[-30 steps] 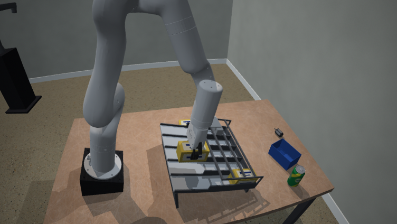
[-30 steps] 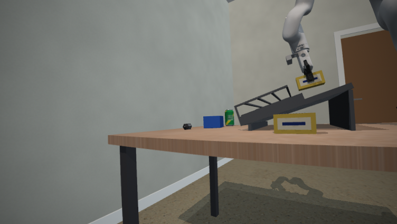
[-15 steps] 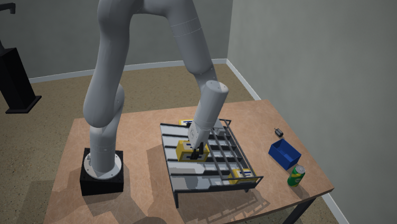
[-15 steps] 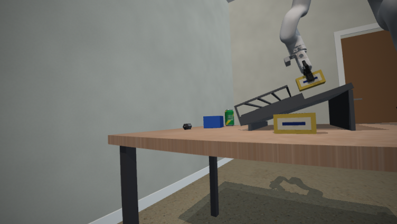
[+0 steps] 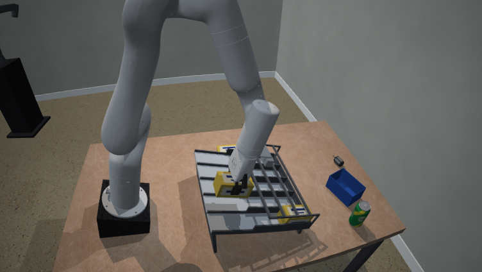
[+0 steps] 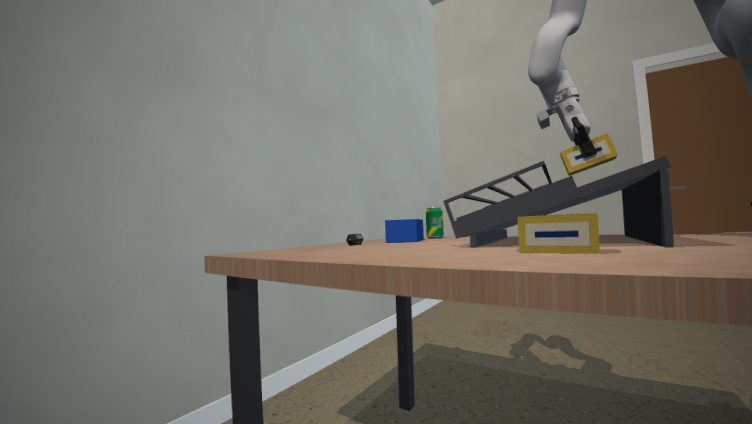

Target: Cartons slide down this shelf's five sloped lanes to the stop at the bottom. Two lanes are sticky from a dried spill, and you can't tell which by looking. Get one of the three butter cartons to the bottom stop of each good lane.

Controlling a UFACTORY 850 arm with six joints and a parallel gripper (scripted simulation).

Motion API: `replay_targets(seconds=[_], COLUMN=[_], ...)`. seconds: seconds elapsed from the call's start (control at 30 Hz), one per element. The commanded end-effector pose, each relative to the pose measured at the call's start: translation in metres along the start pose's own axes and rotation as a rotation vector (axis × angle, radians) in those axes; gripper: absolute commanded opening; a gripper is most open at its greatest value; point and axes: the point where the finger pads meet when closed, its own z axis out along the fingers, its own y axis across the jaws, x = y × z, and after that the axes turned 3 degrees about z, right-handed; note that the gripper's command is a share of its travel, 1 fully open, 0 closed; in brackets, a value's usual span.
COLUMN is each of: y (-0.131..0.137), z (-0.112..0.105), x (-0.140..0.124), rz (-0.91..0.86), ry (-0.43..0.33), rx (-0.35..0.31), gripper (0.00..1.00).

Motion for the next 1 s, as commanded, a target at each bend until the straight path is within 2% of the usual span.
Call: replay_targets(seconds=[0.0,0.43,0.47,0.97], y=[0.000,0.000,0.000,0.000], z=[0.024,0.024,0.044,0.044], x=[-0.001,-0.001,-0.001,-0.001], rz=[0.000,0.000,0.000,0.000], ry=[-0.004,-0.004,-0.003,-0.003], rx=[0.001,0.001,0.001,0.001], gripper=[0.00,0.00,0.00,0.00])
